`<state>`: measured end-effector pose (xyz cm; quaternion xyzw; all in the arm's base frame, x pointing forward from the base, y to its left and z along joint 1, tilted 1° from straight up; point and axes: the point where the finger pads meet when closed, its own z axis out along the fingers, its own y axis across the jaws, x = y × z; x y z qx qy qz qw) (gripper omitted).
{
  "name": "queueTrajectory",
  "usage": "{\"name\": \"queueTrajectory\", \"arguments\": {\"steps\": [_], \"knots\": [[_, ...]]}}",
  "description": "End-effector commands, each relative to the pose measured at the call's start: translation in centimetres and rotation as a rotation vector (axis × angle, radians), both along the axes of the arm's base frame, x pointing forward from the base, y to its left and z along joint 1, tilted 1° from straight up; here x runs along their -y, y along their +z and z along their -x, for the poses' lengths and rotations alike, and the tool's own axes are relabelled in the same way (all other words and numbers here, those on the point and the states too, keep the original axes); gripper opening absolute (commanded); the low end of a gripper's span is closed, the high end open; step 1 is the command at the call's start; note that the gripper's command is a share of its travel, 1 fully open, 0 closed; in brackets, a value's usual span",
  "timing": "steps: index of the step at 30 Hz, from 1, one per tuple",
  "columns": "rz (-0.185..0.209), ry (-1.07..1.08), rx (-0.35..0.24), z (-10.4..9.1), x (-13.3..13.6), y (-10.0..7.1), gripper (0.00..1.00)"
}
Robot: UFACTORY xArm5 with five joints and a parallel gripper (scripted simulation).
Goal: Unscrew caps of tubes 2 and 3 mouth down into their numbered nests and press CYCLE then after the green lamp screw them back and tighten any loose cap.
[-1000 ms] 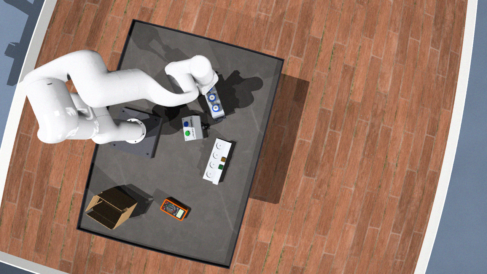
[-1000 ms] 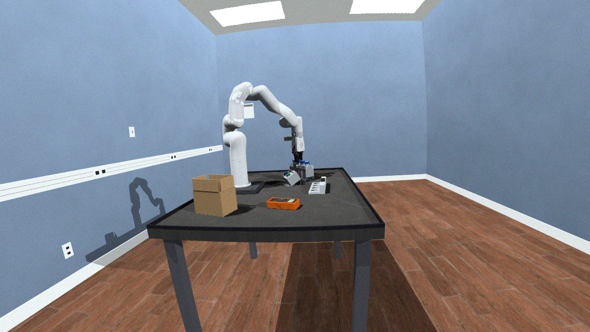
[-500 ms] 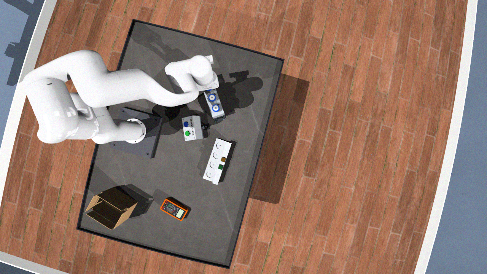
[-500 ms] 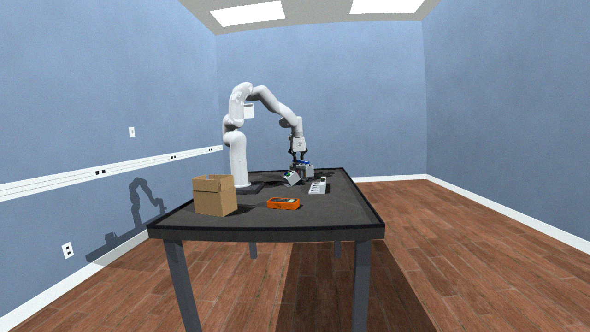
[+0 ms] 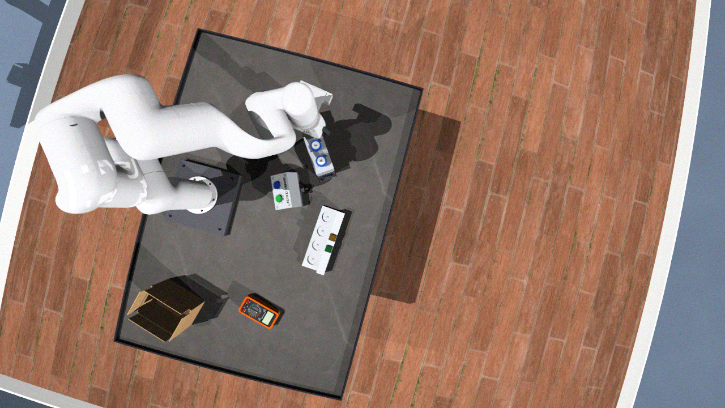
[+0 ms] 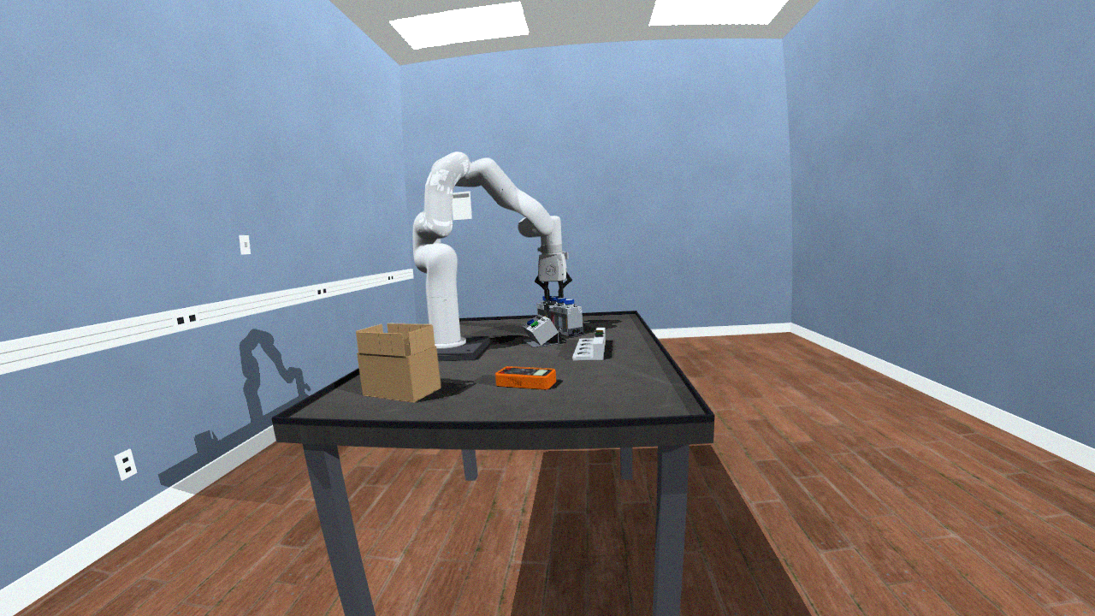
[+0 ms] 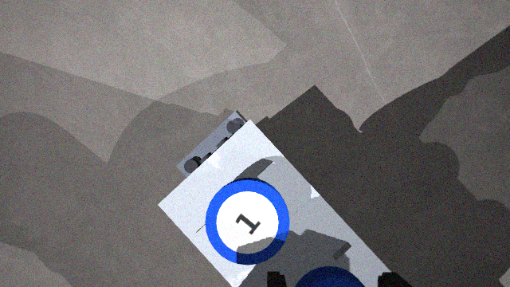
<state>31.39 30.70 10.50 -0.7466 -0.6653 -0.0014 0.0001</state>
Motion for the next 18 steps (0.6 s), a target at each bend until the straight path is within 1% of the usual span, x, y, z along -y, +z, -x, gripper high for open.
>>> {"name": "queueTrajectory", "arguments": {"steps": [1,2,16,18], "knots": [[0.008,-0.035,0.011,-0.07,-0.08,0.12,0.46],[0.008,-0.035,0.011,-0.07,-0.08,0.12,0.00],[0.008,-0.035,0.011,-0.07,-0.08,0.12,0.00],[0.008,0.065,0.011,-0.07,-0.08,0.13,0.00]]}}
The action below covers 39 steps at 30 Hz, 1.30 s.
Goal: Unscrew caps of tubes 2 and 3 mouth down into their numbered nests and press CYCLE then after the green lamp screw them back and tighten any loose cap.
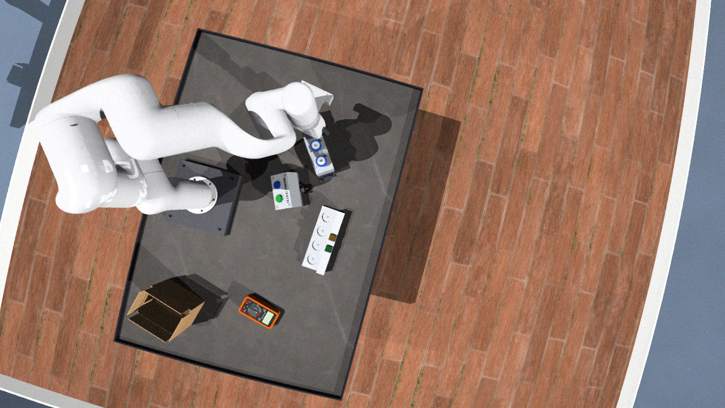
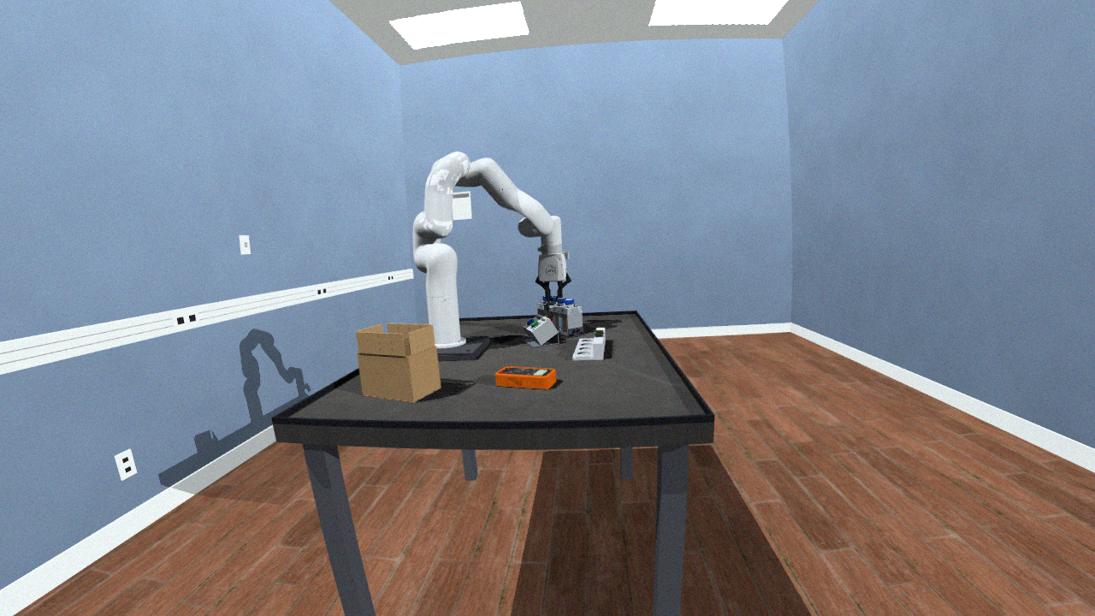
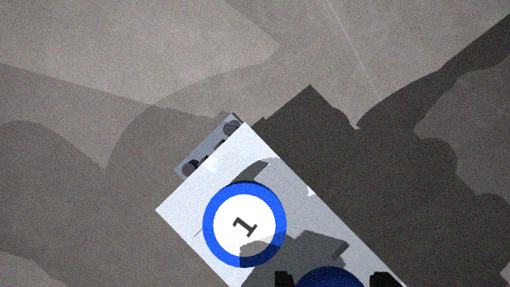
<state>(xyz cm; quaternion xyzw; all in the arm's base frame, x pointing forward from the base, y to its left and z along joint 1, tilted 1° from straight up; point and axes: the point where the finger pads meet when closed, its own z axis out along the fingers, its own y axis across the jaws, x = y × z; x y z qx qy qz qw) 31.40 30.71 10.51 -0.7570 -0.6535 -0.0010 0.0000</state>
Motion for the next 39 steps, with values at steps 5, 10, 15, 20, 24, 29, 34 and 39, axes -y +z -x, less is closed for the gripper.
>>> {"name": "queueTrajectory", "arguments": {"steps": [5,10,15,20,24,29,34,39], "knots": [[0.009,0.247,0.011,-0.07,-0.07,0.13,0.00],[0.010,0.497,0.010,-0.07,-0.07,0.14,0.00],[0.012,0.744,0.009,-0.07,-0.07,0.15,0.00],[0.013,0.978,0.008,-0.07,-0.07,0.17,0.00],[0.014,1.097,0.008,-0.07,-0.07,0.17,0.00],[0.016,1.347,0.007,-0.07,-0.07,0.19,0.00],[0.017,1.567,0.005,-0.07,-0.07,0.20,0.00],[0.017,1.567,0.005,-0.07,-0.07,0.20,0.00]]}}
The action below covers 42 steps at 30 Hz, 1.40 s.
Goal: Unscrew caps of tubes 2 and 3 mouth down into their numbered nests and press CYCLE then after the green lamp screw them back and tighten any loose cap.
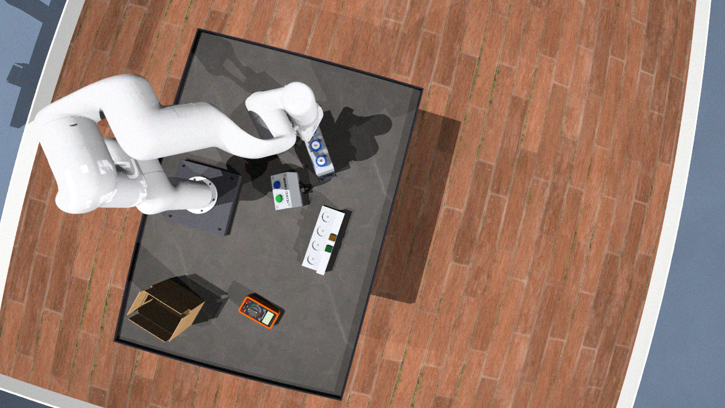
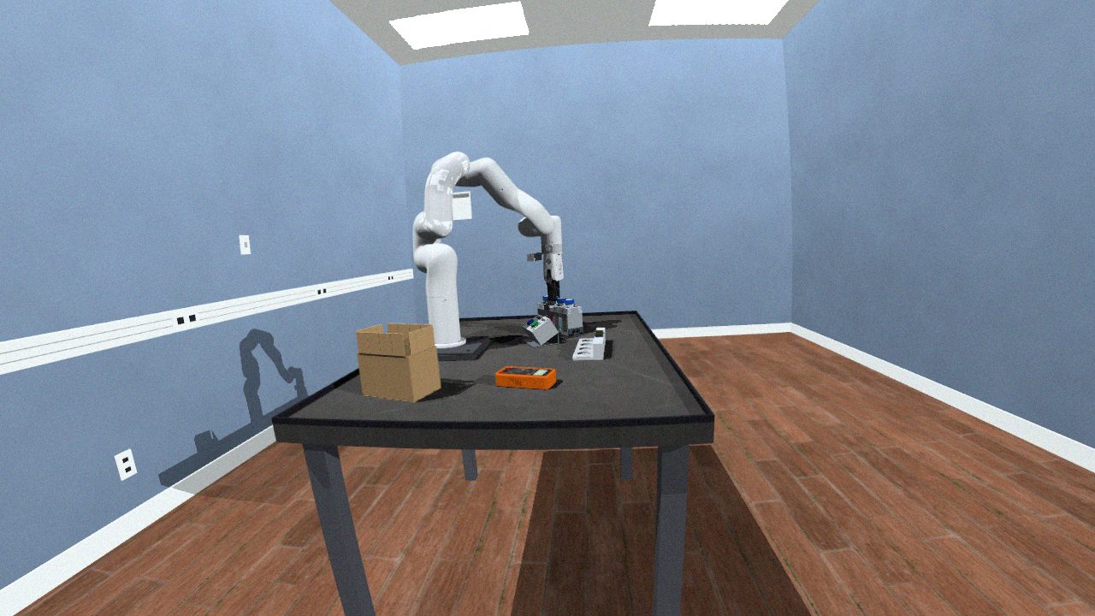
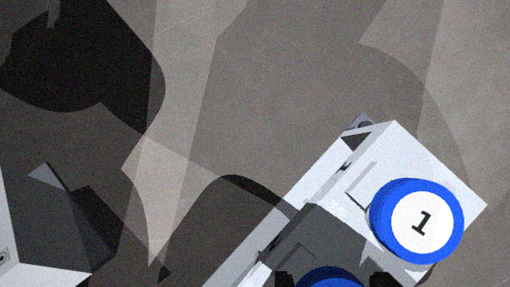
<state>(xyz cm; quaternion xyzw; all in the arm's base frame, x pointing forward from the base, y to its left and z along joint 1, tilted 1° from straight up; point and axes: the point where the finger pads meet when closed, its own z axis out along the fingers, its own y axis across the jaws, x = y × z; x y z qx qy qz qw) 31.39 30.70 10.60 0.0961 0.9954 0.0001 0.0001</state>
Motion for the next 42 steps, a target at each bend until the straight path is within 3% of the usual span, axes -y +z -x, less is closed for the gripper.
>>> {"name": "queueTrajectory", "arguments": {"steps": [1,3,4,17,20,32,34,36,42], "knots": [[0.006,0.043,0.012,-0.07,-0.09,0.10,0.00],[0.006,0.043,0.012,-0.07,-0.09,0.10,0.00],[0.006,0.043,0.012,-0.07,-0.09,0.10,0.46],[0.006,-0.041,0.013,-0.07,-0.09,0.09,0.46],[0.004,-0.291,0.013,-0.07,-0.09,0.09,0.46],[0.000,-0.830,0.013,-0.07,-0.09,0.09,0.46],[0.000,-0.830,0.013,-0.07,-0.09,0.09,0.46],[-0.001,-1.007,0.014,-0.07,-0.09,0.09,0.46],[-0.003,-1.261,0.013,-0.08,-0.09,0.09,0.46]]}}
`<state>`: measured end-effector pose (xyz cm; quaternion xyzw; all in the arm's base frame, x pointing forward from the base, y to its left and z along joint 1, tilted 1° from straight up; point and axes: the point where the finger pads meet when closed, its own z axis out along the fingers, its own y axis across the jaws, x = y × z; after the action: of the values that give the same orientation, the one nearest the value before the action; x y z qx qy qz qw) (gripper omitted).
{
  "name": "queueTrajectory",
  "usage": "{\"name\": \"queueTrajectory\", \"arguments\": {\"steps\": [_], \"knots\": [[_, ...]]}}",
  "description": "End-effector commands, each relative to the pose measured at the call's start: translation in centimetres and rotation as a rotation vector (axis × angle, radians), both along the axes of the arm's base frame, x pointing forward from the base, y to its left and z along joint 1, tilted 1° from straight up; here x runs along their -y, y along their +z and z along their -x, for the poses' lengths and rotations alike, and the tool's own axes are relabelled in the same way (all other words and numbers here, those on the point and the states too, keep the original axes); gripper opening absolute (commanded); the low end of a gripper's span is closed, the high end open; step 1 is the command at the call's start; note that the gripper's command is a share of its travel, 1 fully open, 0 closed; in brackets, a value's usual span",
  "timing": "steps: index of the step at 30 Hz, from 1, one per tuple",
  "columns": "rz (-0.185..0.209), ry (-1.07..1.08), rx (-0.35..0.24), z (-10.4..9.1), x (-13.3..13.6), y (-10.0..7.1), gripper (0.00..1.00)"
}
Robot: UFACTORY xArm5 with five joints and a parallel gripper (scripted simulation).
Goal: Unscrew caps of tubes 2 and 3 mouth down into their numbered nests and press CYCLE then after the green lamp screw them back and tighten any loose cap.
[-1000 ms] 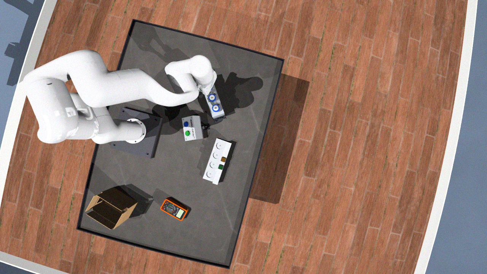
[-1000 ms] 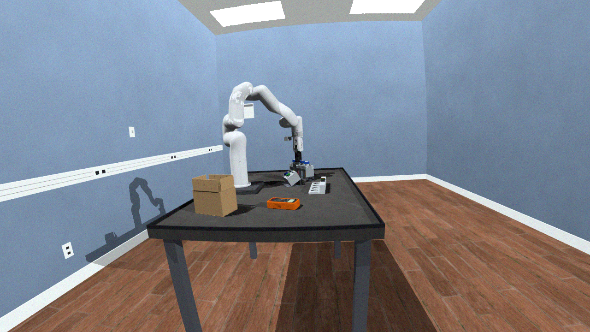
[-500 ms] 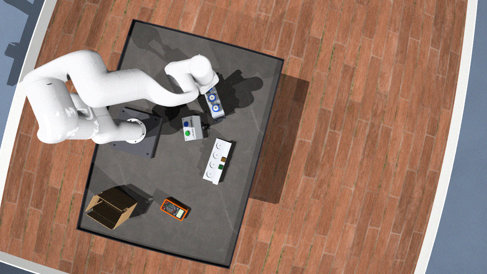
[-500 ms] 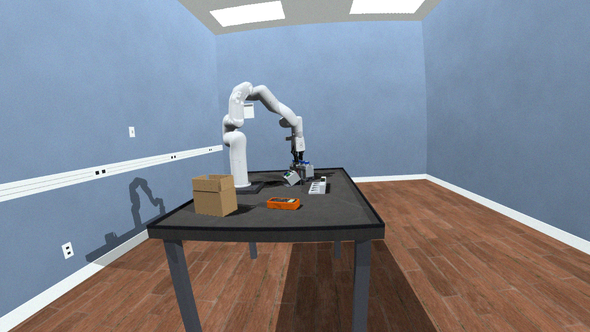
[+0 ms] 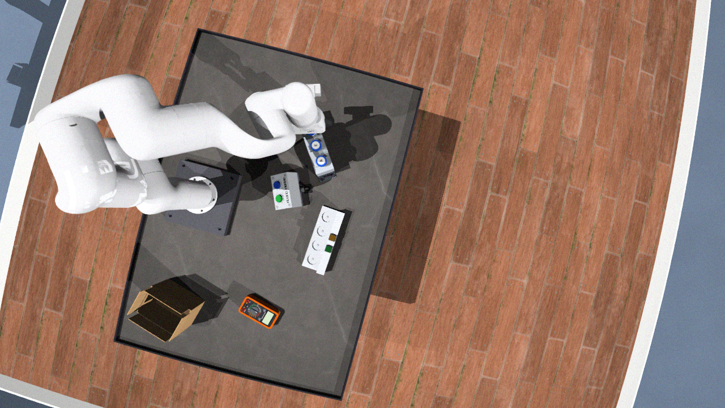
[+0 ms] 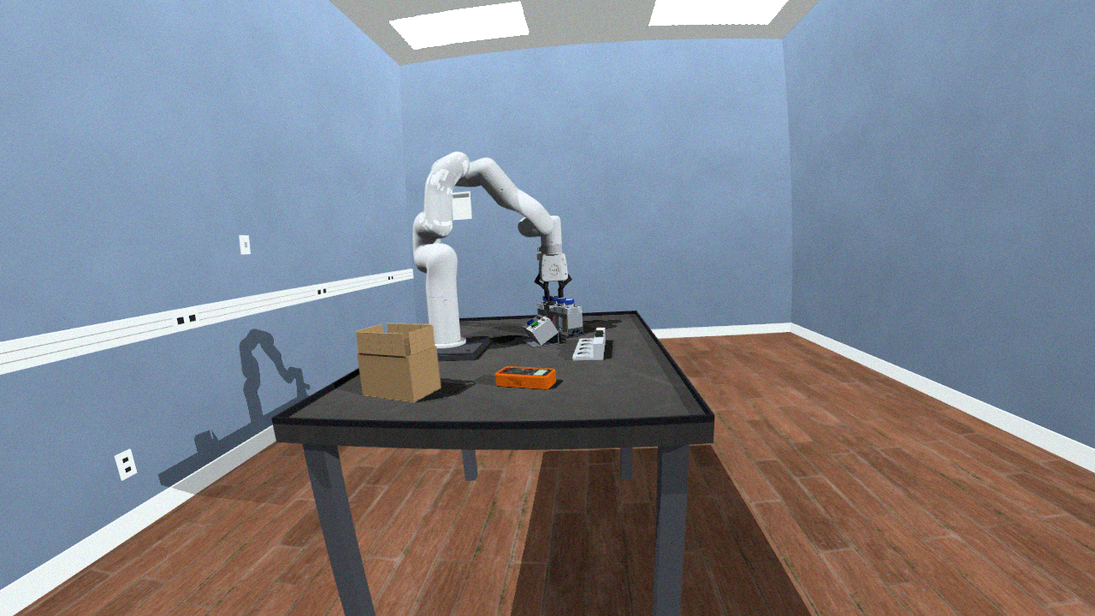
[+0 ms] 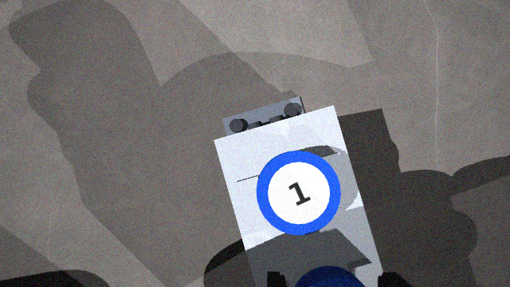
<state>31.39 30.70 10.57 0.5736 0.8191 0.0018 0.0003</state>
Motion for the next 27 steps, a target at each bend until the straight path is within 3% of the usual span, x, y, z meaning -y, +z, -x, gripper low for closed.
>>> {"name": "queueTrajectory", "arguments": {"steps": [1,6,13,14,27], "knots": [[0.005,-0.279,0.010,-0.07,-0.08,0.12,0.46],[0.004,-0.499,0.011,-0.07,-0.08,0.12,0.46],[0.004,-0.499,0.011,-0.07,-0.08,0.12,0.46],[0.004,-0.499,0.011,-0.07,-0.08,0.12,0.00],[0.004,-0.499,0.011,-0.07,-0.08,0.12,0.00]]}}
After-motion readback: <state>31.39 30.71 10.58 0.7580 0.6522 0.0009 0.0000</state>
